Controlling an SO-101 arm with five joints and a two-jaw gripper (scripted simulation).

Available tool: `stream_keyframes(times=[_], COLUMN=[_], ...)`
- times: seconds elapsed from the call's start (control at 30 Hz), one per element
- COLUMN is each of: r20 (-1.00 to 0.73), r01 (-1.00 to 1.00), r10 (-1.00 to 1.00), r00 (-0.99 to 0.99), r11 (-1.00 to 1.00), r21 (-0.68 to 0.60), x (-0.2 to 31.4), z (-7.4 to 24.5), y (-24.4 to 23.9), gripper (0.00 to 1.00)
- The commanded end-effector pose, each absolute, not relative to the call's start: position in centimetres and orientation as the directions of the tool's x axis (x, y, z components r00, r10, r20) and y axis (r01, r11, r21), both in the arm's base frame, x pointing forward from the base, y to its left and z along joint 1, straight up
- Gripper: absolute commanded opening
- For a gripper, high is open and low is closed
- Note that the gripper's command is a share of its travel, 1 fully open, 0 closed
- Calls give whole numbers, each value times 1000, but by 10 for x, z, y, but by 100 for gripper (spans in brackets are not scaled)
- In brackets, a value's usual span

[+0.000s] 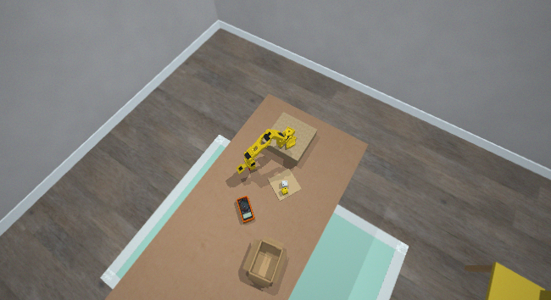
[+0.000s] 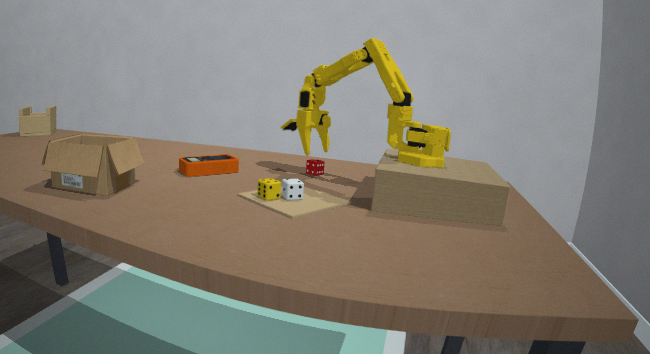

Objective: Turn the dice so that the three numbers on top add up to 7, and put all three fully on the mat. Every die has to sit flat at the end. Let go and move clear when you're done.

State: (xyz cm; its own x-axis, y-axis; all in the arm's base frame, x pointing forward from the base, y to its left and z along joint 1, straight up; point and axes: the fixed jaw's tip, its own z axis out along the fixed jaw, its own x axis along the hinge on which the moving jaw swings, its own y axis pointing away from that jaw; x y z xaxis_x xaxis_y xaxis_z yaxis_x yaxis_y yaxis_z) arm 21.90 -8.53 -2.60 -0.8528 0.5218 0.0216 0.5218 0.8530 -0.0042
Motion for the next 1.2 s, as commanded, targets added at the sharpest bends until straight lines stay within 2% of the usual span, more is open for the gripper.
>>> stream_keyframes(times=[0.0, 0.6, 1.17], r20=[29, 29, 29], r01=[521, 521, 521], r10=[521, 521, 521], r00=[-853, -853, -853], r11=[854, 854, 854], r21=[-4, -4, -4], x=[220, 218, 218], z=[-35, -60, -64], y=[-83, -82, -82], gripper=[35, 35, 35])
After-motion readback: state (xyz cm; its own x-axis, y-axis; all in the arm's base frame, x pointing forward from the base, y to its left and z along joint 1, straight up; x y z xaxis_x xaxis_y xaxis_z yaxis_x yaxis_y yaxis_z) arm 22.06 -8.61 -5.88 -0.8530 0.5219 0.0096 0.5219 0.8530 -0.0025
